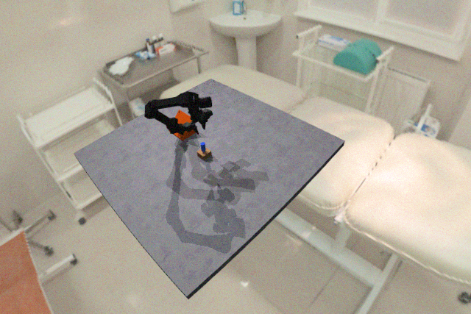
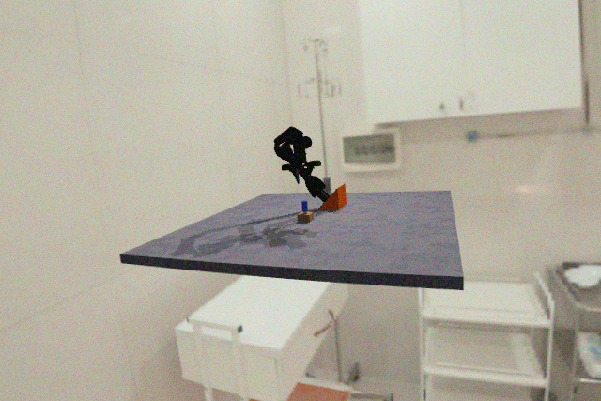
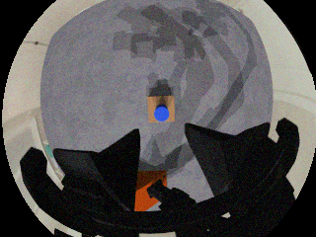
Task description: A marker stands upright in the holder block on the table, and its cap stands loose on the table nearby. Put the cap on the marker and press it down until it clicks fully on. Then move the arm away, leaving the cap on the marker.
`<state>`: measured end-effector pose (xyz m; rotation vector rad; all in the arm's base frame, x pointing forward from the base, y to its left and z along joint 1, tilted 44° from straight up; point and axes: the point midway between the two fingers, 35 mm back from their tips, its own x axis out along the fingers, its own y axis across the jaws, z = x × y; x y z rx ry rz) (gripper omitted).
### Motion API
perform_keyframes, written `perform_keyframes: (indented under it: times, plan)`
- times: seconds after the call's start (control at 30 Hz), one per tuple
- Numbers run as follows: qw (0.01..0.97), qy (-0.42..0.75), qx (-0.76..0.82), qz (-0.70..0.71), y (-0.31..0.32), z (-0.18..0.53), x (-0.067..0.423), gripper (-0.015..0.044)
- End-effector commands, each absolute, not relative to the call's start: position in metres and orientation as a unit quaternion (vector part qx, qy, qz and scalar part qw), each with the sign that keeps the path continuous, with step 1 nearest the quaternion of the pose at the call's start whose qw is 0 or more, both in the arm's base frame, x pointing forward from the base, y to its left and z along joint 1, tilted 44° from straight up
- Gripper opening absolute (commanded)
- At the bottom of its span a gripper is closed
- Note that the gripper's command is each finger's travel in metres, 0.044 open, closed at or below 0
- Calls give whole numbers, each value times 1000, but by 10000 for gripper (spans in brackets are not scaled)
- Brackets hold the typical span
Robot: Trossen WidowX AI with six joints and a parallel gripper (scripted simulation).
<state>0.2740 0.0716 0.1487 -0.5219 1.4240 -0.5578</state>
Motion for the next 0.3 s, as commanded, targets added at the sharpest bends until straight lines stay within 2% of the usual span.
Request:
perform_keyframes:
  times: [0.0,0.17,0.27]
  plan:
    - [691,637,-231,-250,72,149,274,315]
    - [691,637,-231,-250,72,149,274,440]
    - [691,637,-231,-250,72,149,274,440]
